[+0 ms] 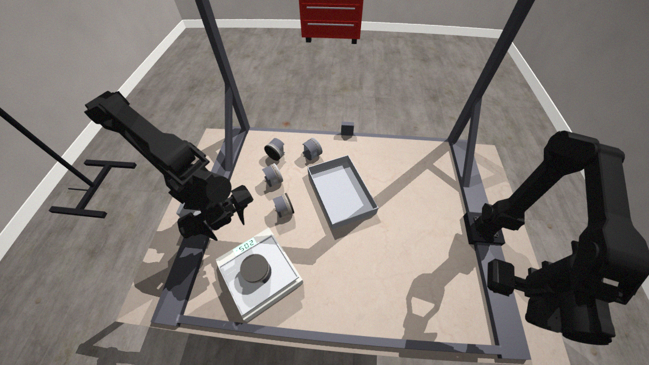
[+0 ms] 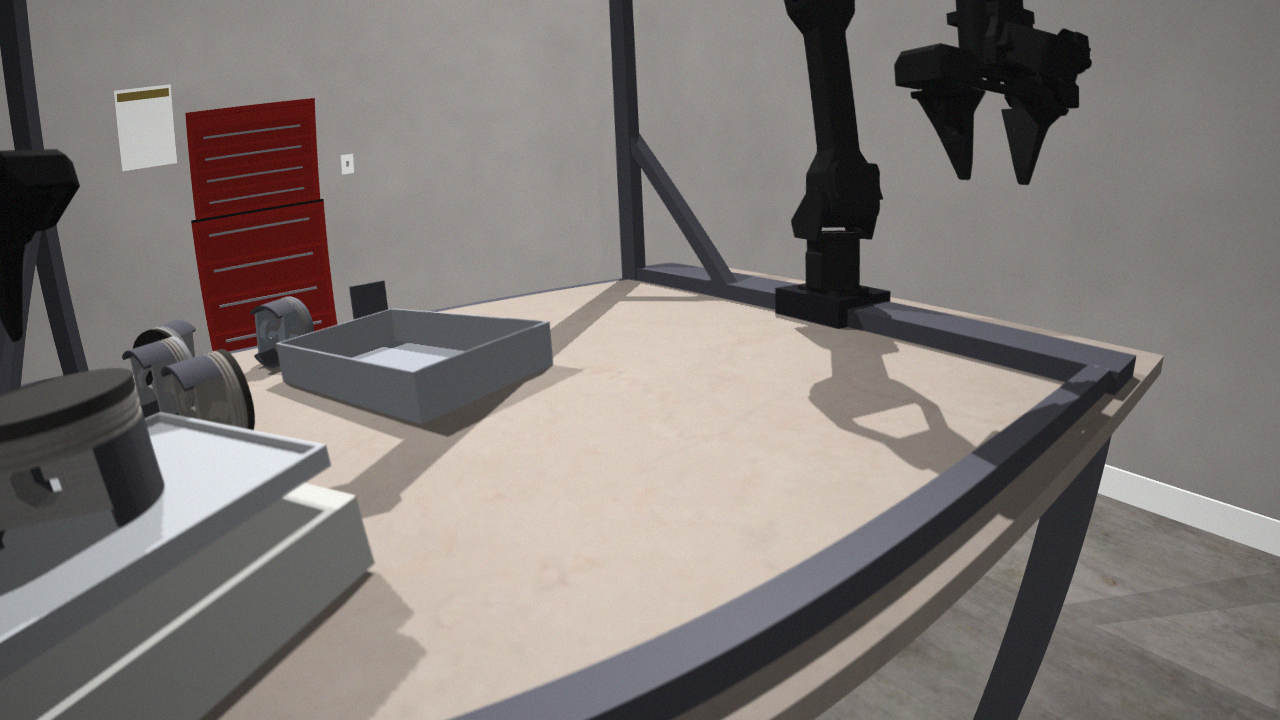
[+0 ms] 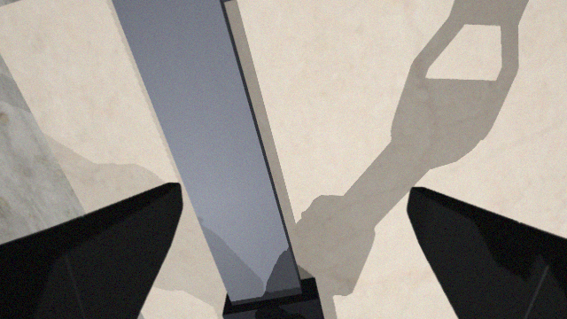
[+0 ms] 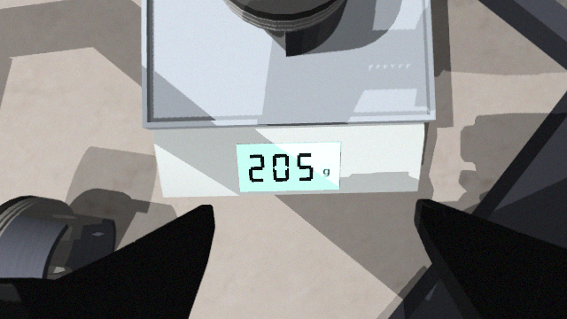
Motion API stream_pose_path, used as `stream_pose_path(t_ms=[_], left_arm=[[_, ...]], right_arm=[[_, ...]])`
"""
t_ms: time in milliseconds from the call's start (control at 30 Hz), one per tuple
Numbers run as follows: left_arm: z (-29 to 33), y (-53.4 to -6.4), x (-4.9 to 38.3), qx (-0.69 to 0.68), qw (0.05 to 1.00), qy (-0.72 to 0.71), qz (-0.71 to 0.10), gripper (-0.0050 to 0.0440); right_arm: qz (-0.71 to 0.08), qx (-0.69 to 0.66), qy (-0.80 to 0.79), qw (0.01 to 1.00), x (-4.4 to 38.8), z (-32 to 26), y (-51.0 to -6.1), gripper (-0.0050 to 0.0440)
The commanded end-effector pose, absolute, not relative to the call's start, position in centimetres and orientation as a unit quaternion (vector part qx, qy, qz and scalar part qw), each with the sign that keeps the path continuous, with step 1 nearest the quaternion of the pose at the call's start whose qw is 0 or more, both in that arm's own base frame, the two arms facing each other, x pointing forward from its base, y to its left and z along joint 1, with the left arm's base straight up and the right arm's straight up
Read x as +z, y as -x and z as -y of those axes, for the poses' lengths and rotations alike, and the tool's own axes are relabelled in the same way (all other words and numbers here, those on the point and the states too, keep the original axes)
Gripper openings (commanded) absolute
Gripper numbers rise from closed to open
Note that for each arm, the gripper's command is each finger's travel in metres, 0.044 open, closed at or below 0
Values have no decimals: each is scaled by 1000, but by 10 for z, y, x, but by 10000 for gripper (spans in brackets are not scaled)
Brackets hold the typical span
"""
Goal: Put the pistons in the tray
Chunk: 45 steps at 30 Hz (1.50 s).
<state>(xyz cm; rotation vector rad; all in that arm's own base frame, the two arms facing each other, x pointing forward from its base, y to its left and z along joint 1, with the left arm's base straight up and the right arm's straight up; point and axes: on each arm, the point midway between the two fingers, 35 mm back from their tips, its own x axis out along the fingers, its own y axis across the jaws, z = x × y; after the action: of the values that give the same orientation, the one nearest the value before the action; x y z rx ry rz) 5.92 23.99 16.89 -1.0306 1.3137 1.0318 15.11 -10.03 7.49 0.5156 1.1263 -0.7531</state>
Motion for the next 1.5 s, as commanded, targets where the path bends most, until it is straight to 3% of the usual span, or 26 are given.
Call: stream_pose_path(t_ms=[0,1300,1467], left_arm=[[-244,-60,174,440,561,432,-552,400],[-244,-60,174,440,561,432,-552,400],[-244,-60,174,440,561,432,-552,400]], right_arm=[[-506,-345,-236,754,81,103,-155,378],[-505,-345,-236,755,82,104,-156,378],[-558,-315,-227,733,101,117,-173,392]])
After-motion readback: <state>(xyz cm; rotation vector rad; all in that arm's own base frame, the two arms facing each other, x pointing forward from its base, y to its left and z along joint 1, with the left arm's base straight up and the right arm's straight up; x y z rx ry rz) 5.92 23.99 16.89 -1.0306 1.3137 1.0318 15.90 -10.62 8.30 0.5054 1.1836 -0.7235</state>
